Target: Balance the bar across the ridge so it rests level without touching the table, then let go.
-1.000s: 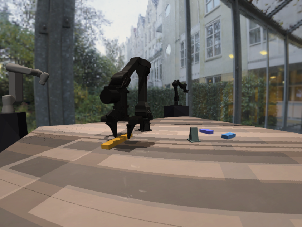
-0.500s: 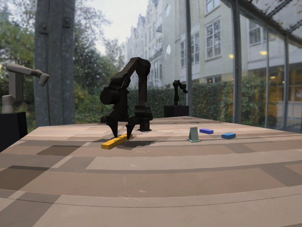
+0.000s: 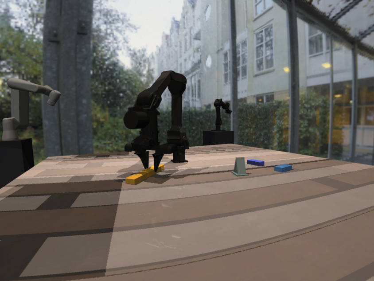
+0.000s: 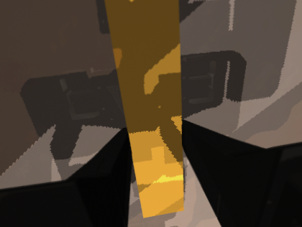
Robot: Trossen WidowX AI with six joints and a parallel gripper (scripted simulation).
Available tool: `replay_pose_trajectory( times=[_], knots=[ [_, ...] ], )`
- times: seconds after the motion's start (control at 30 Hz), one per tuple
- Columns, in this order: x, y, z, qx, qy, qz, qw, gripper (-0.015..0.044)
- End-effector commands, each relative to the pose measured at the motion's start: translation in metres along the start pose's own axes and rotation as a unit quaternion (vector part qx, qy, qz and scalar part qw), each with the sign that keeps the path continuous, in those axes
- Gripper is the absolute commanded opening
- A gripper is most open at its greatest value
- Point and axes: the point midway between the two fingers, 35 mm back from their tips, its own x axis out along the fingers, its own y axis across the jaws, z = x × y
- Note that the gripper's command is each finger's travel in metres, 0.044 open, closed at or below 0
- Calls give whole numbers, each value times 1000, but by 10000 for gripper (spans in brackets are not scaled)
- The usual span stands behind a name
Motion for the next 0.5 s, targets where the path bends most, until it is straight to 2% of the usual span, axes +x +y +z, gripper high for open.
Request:
replay_pose_trajectory(
  times=[0.0, 0.47],
  knots=[
    [-9, 0, 3, 0, -3, 0, 1000, 0],
    [-44, 0, 7, -1, -3, 0, 1000, 0]
  ],
)
